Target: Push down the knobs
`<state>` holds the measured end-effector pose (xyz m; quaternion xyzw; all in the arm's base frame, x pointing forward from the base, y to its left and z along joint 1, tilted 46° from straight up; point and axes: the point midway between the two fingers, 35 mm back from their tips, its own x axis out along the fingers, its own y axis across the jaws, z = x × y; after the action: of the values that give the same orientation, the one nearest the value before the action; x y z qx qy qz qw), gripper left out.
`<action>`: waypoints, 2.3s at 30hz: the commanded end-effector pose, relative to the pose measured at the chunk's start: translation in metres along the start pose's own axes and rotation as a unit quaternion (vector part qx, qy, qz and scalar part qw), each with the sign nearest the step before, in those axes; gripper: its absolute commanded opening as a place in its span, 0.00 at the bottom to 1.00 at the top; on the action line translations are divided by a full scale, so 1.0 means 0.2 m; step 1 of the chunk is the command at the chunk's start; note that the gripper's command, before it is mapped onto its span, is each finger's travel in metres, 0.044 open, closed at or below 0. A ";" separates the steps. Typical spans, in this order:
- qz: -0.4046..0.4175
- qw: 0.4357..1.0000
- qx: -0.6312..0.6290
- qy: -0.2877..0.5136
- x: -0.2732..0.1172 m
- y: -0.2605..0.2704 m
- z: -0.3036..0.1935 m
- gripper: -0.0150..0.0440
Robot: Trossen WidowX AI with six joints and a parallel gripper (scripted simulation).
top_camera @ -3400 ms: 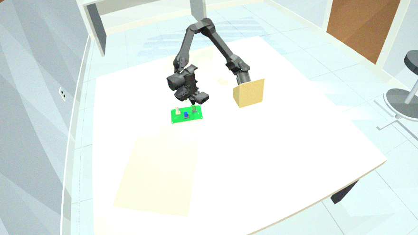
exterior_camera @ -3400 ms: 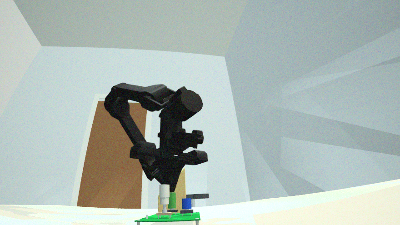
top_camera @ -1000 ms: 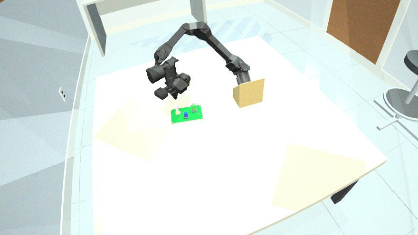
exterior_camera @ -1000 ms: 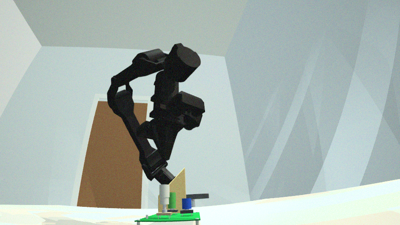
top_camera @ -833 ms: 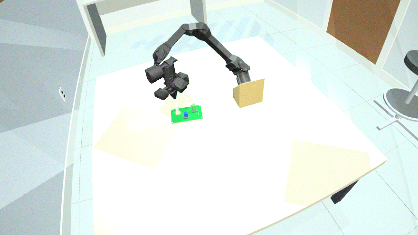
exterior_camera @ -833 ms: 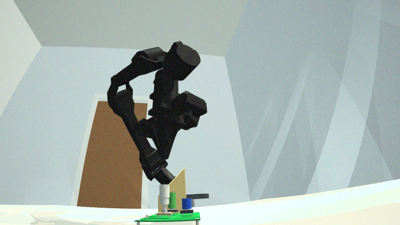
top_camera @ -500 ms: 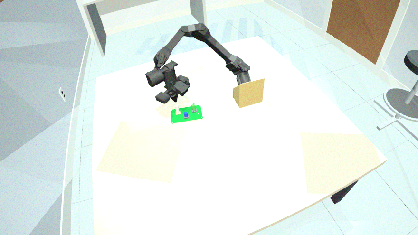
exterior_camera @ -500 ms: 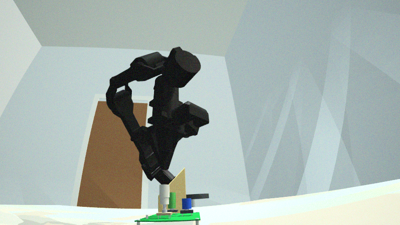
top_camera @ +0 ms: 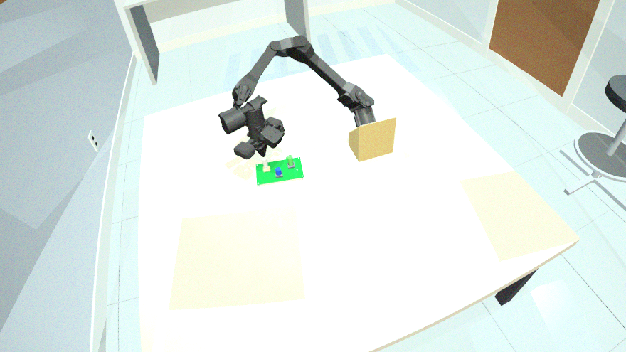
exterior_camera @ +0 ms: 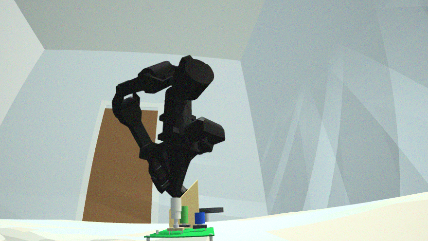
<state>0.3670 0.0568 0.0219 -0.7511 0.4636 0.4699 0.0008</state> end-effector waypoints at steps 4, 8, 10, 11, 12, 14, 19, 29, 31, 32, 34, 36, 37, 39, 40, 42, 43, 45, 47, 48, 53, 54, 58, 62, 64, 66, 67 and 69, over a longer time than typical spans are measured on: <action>0.003 1.000 -0.001 0.002 0.04 0.01 0.00 0.25; 0.003 1.000 -0.001 0.002 0.03 0.01 0.00 0.25; 0.003 1.000 -0.001 0.002 0.03 0.01 0.00 0.25; 0.003 1.000 -0.001 0.002 0.03 0.01 0.00 0.25; 0.003 1.000 -0.001 0.002 0.03 0.01 0.00 0.25; 0.003 1.000 -0.001 0.002 0.04 0.01 0.00 0.25; 0.003 1.000 -0.001 0.002 0.04 0.01 0.00 0.25; 0.003 1.000 -0.001 0.002 0.06 0.01 0.00 0.25; 0.003 1.000 -0.001 0.002 0.06 0.01 0.00 0.25; 0.003 1.000 -0.001 0.002 0.06 0.01 0.00 0.25; 0.003 1.000 -0.001 0.002 0.06 0.01 0.00 0.25; 0.003 1.000 -0.001 0.002 0.07 0.01 0.00 0.25; 0.003 1.000 -0.001 0.002 0.06 0.01 0.00 0.25; 0.003 1.000 -0.001 0.002 0.06 0.01 0.00 0.25; 0.003 1.000 -0.001 0.002 0.06 0.01 0.00 0.25; 0.003 1.000 -0.001 0.002 0.06 0.01 0.00 0.25; 0.003 1.000 -0.001 0.002 0.06 0.01 0.00 0.25; 0.003 1.000 -0.001 0.002 0.06 0.01 0.00 0.25; 0.003 1.000 -0.001 0.002 0.06 0.01 0.00 0.25; 0.003 1.000 -0.001 0.002 0.06 0.01 0.00 0.25; 0.003 1.000 -0.001 0.002 0.06 0.01 0.00 0.25; 0.003 1.000 -0.001 0.002 0.06 0.01 0.00 0.25; 0.003 1.000 -0.001 0.002 0.07 0.01 0.00 0.25; 0.003 1.000 -0.001 0.002 0.07 0.01 0.00 0.25; 0.003 1.000 -0.001 0.002 0.07 0.01 0.00 0.25; 0.003 1.000 -0.001 0.002 0.07 0.01 0.00 0.25; 0.003 1.000 -0.001 0.002 0.07 0.01 0.00 0.25; 0.003 1.000 -0.001 0.002 0.08 0.01 0.00 0.25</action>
<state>0.3677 0.0478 0.0133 -0.7508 0.4642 0.4699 -0.0013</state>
